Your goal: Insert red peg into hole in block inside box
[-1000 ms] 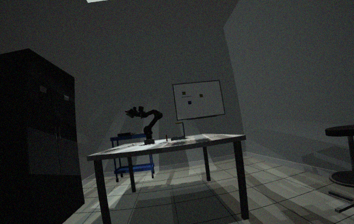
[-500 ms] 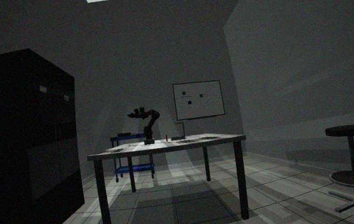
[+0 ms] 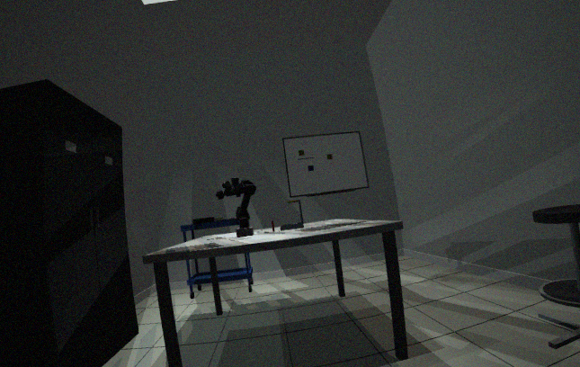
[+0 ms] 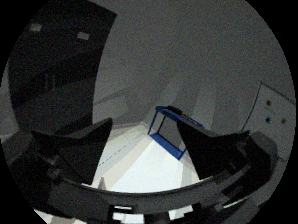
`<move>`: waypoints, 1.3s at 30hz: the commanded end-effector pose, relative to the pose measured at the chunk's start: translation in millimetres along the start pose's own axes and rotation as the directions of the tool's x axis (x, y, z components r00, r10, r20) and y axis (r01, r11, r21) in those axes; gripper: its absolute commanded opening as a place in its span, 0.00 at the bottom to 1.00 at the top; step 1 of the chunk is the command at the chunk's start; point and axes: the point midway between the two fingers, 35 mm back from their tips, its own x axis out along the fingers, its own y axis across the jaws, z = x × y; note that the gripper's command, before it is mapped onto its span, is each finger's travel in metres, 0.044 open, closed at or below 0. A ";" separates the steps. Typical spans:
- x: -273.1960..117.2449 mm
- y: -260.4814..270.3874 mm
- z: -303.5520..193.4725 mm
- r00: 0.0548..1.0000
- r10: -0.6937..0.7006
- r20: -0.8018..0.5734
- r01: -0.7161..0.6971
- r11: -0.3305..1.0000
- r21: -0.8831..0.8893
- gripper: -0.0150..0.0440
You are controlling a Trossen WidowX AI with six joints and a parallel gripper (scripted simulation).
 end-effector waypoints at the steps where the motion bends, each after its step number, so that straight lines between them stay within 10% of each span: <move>1: -3.9 -17.7 -14.2 0.995 -0.083 -0.058 0.079 0.994 -0.076 1.00; 19: -47.3 -91.0 -73.9 0.849 -0.429 -0.307 0.275 0.856 -0.437 1.00; 39: -131.6 -142.5 -130.6 0.502 -0.674 -0.542 0.151 0.685 -0.712 1.00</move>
